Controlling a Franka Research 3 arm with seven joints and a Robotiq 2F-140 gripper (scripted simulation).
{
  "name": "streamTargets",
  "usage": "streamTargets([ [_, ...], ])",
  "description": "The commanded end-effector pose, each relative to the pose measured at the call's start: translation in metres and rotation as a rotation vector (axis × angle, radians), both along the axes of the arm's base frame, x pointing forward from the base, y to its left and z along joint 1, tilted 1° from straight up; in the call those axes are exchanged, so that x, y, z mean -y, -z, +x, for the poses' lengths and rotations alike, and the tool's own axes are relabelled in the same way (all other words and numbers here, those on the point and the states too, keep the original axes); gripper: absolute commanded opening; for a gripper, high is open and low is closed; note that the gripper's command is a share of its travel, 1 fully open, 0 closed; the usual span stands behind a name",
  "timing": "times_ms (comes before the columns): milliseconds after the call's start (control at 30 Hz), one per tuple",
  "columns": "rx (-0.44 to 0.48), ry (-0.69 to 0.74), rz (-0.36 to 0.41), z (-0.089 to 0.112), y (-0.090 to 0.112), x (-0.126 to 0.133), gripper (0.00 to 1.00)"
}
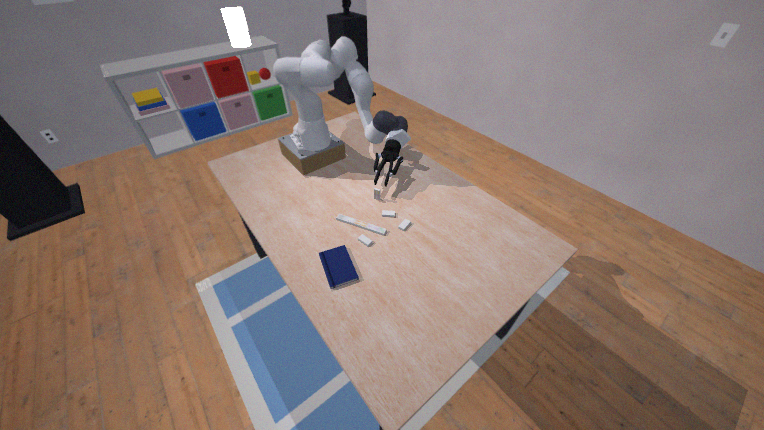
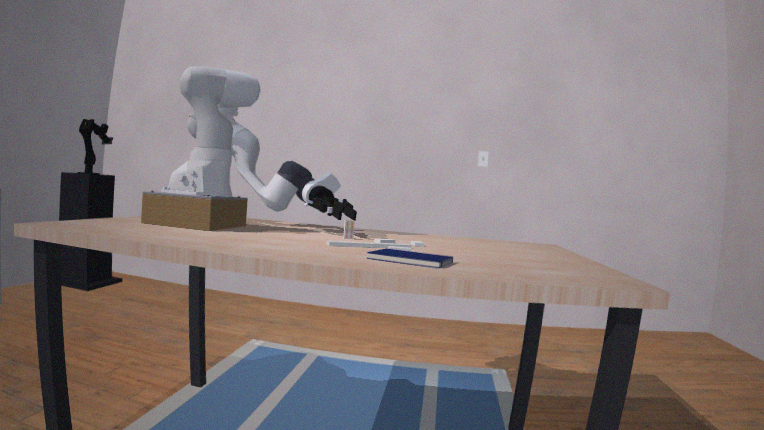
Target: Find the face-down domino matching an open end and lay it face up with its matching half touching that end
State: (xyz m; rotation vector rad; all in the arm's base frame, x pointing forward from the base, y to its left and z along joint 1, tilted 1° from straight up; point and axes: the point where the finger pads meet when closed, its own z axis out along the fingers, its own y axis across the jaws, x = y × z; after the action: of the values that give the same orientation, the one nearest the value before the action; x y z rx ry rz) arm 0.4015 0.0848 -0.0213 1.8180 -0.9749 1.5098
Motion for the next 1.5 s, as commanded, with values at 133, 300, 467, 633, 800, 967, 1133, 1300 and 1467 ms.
streamTargets([
  [133,-0.005,0.009,-0.018,-0.015,-0.023,-0.015,0.33],
  [300,-0.005,0.009,-0.018,-0.017,-0.027,-0.018,0.33],
  [467,-0.005,0.009,-0.018,-0.018,-0.028,-0.019,0.33],
  [633,-0.005,0.009,-0.018,-0.017,-0.028,-0.018,0.33],
  [800,-0.005,0.009,-0.017,-0.015,-0.031,-0.015,0.33],
  [967,-0.005,0.009,-0.016,-0.011,-0.035,-0.012,0.33],
  [1133,-0.005,0.009,-0.015,-0.004,-0.045,-0.002,0.33],
  [1300,-0.005,0.009,-0.015,0.007,-0.06,0.014,0.33],
  [1467,-0.005,0.009,-0.017,0.014,-0.072,0.028,0.33],
])
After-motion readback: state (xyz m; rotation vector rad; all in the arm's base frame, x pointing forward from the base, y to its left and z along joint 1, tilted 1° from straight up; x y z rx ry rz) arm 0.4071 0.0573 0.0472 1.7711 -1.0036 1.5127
